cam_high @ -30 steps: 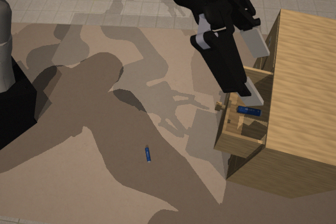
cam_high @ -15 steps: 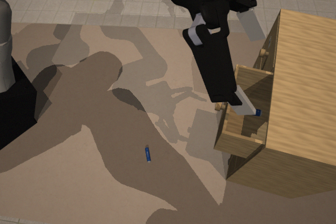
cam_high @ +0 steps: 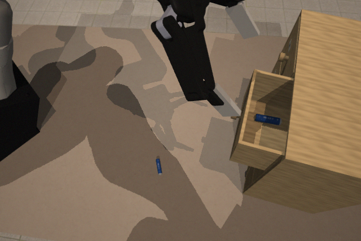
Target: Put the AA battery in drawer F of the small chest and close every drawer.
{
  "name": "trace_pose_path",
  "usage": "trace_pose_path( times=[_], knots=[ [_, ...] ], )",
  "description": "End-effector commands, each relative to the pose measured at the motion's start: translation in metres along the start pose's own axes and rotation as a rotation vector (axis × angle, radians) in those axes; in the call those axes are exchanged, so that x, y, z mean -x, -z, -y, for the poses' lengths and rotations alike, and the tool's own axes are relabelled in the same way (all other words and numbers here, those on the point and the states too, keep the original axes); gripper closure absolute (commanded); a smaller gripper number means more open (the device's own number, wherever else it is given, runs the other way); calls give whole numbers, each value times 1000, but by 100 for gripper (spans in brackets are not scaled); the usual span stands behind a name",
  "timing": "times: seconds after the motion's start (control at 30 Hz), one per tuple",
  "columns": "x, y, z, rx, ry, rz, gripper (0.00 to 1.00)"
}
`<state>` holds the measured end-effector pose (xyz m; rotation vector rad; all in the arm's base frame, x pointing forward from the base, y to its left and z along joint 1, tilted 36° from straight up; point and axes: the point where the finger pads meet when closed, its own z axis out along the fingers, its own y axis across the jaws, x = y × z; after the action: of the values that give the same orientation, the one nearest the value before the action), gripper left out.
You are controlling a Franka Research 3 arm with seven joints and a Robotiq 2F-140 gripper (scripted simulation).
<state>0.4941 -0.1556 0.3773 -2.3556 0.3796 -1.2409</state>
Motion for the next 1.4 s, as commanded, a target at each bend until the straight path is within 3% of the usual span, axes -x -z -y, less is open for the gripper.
trace_pose_path(
  times=[0.0, 0.67, 1.37],
  knots=[
    [19, 13, 4, -12, 15, 10, 0],
    [91, 71, 2, -12, 15, 10, 0],
    [99, 79, 2, -12, 15, 30, 0]
  ],
)
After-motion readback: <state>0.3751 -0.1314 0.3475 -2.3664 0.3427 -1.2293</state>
